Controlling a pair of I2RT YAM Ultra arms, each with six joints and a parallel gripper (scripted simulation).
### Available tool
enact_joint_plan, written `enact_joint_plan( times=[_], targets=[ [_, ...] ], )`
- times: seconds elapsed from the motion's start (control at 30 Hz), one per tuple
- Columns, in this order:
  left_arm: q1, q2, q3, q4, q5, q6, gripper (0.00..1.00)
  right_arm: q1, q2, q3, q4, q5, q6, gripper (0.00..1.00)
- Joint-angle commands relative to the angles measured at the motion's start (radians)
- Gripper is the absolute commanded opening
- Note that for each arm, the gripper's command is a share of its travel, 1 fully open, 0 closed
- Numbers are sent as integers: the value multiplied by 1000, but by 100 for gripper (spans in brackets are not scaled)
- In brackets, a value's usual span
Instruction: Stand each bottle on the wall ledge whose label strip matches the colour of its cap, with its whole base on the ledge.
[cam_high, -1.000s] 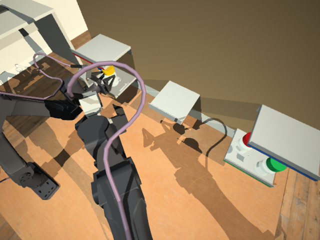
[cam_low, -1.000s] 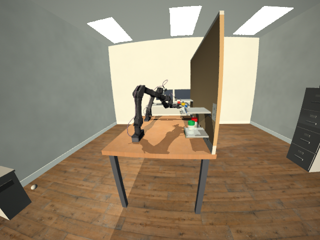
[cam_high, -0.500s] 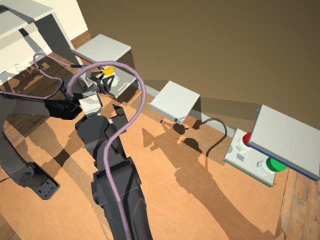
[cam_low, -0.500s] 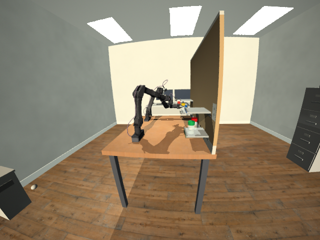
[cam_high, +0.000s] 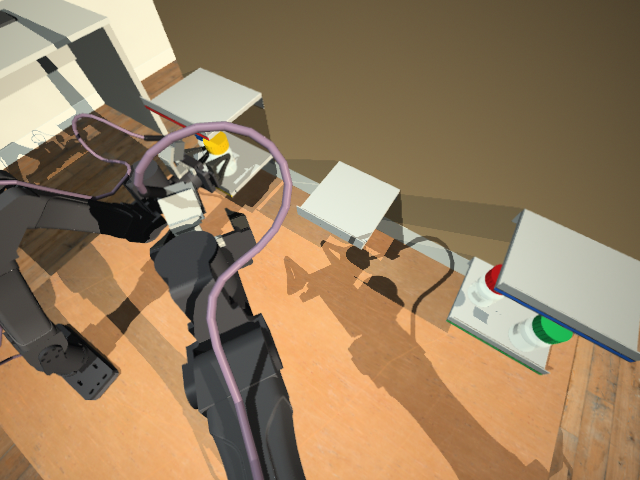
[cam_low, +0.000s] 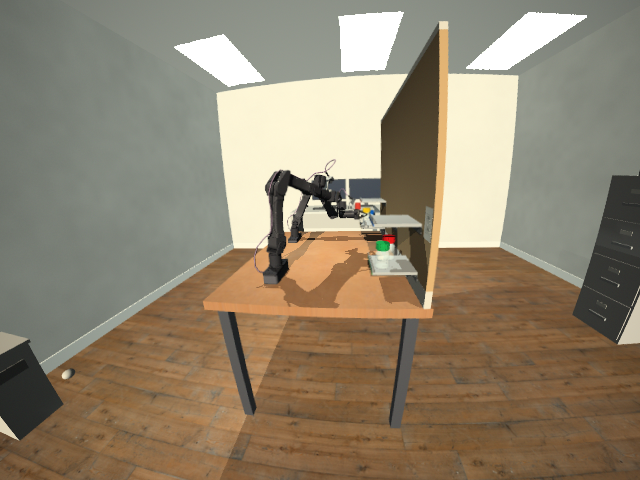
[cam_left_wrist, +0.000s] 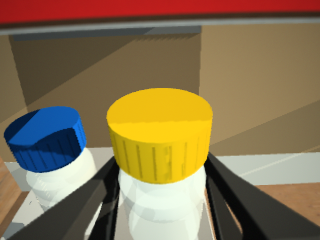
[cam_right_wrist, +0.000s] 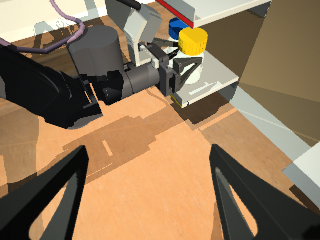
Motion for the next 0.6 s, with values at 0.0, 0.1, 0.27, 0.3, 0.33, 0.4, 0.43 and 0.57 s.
enact_joint_plan(
  times=[0.0, 0.1, 0.27, 0.3, 0.33, 0.4, 0.43, 0.57],
  targets=[
    [-10, 12, -6, 91, 0, 8, 51, 1, -6, 34, 21, 0, -1, 89],
    [-15, 56, -24, 141, -12, 9, 51, 1, -6, 34, 21, 0, -1, 89],
    [-16, 80, -15, 135, -12, 10, 51, 1, -6, 34, 21, 0, -1, 89],
    [-17, 80, -14, 135, -12, 9, 51, 1, -6, 34, 21, 0, -1, 89],
    [-17, 75, -14, 136, -8, 8, 51, 1, -6, 34, 21, 0, -1, 89],
    [-17, 73, -14, 136, -7, 8, 51, 1, -6, 34, 21, 0, -1, 89],
    [-17, 73, -14, 136, -7, 8, 51, 1, -6, 34, 21, 0, -1, 89],
    [-17, 73, -14, 136, -7, 8, 51, 1, -6, 34, 21, 0, -1, 89]
  ],
)
